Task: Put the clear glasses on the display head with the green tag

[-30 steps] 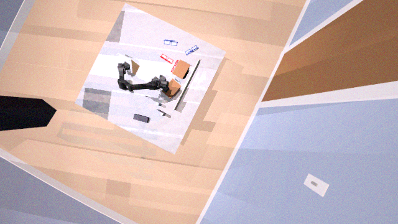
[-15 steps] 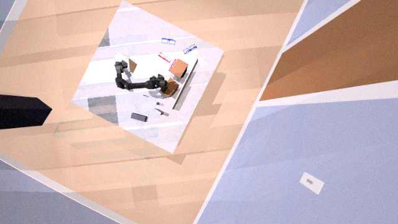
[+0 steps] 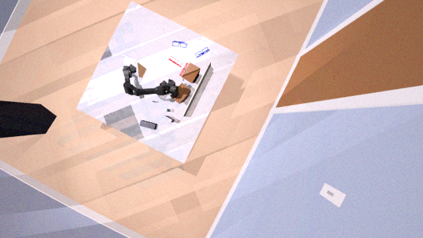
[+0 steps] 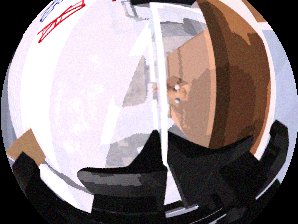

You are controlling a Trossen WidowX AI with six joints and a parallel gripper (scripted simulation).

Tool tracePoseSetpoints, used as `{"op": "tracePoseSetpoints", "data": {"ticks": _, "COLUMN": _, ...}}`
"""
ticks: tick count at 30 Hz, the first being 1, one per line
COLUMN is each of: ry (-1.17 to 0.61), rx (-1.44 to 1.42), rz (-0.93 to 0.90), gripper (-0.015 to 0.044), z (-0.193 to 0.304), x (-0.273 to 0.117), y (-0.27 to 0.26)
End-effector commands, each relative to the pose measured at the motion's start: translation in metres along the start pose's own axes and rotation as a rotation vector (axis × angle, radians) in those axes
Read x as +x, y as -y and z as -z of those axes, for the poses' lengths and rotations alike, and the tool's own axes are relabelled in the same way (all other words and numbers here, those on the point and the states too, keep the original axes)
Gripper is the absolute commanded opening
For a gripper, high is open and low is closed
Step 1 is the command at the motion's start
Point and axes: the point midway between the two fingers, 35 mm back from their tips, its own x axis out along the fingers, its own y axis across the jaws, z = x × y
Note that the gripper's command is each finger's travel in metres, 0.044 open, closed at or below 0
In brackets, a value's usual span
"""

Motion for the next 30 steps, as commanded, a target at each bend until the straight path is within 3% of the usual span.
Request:
{"op": "tracePoseSetpoints", "data": {"ticks": 1, "ry": -0.004, "rx": -0.003, "rz": 0.003, "gripper": 0.0, "z": 0.0, "x": 0.002, "y": 0.0}}
{"op": "tracePoseSetpoints", "data": {"ticks": 4, "ry": -0.004, "rx": -0.003, "rz": 0.003, "gripper": 0.0, "z": 0.0, "x": 0.003, "y": 0.0}}
{"op": "tracePoseSetpoints", "data": {"ticks": 8, "ry": 0.0, "rx": 0.001, "rz": 0.0, "gripper": 0.0105, "z": 0.0, "x": 0.002, "y": 0.0}}
{"op": "tracePoseSetpoints", "data": {"ticks": 16, "ry": 0.0, "rx": 0.001, "rz": 0.0, "gripper": 0.0107, "z": 0.0, "x": 0.002, "y": 0.0}}
{"op": "tracePoseSetpoints", "data": {"ticks": 22, "ry": -0.01, "rx": -0.004, "rz": -0.005, "gripper": 0.0107, "z": -0.001, "x": -0.033, "y": -0.001}}
{"op": "tracePoseSetpoints", "data": {"ticks": 30, "ry": -0.01, "rx": -0.005, "rz": -0.006, "gripper": 0.0107, "z": -0.001, "x": -0.037, "y": -0.014}}
